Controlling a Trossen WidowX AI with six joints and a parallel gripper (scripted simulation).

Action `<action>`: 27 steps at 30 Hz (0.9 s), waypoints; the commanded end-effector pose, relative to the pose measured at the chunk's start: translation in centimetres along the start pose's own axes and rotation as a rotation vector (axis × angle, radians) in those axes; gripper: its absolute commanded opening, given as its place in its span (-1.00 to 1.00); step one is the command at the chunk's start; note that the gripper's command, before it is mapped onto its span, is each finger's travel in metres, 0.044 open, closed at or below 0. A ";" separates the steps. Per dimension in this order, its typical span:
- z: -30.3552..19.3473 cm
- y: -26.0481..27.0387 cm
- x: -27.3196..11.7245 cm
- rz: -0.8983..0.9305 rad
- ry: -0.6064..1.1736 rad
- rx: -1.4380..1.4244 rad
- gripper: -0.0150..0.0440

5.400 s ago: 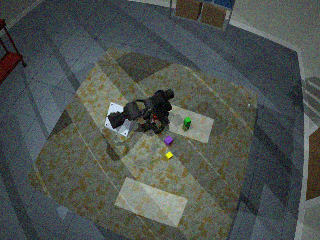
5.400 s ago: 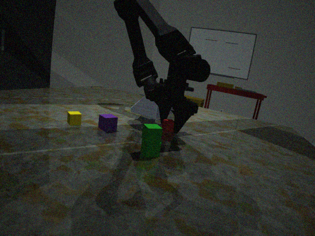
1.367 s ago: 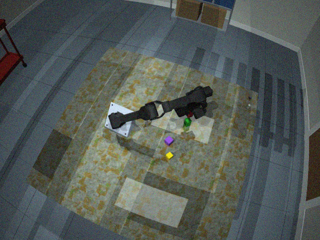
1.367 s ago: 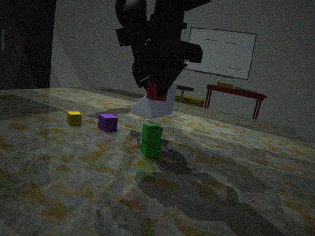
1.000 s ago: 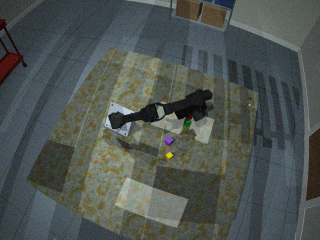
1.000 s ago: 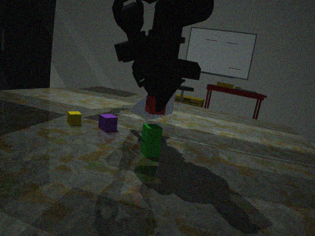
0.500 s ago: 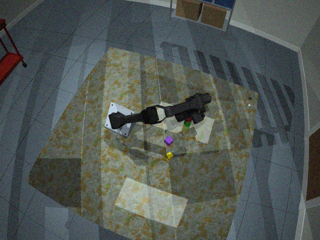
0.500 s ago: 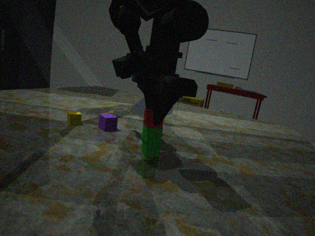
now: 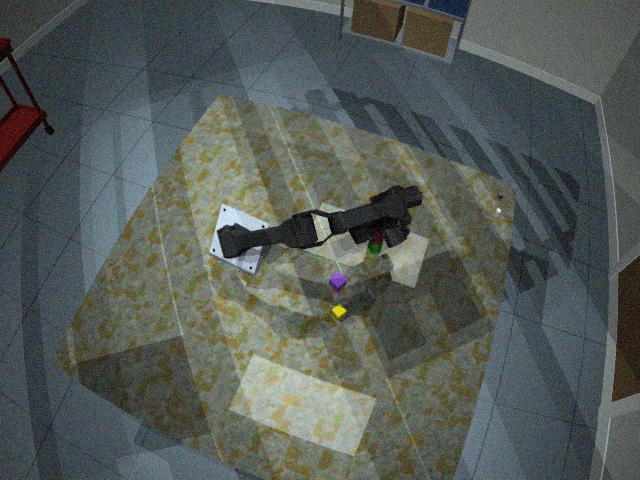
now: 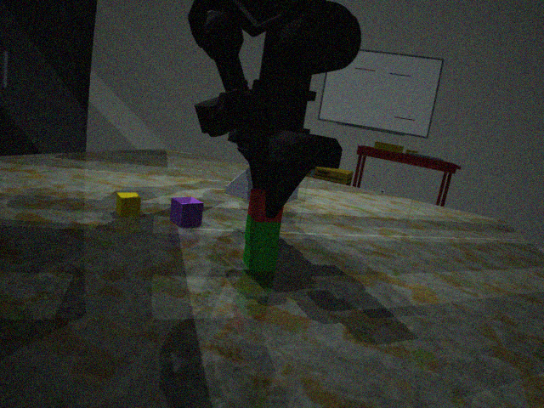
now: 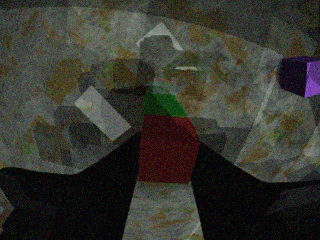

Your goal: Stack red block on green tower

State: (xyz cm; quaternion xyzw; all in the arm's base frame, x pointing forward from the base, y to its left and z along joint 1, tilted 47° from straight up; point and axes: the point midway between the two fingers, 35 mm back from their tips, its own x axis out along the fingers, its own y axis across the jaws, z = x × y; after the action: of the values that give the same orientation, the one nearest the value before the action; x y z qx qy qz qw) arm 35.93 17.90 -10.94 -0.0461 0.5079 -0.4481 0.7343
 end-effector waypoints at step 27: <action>0.0 0.0 0.0 0.000 0.000 0.000 1.00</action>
State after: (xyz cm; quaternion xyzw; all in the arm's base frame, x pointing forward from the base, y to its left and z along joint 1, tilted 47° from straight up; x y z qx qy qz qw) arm 35.94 17.91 -10.90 -0.0464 0.5080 -0.4481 0.7342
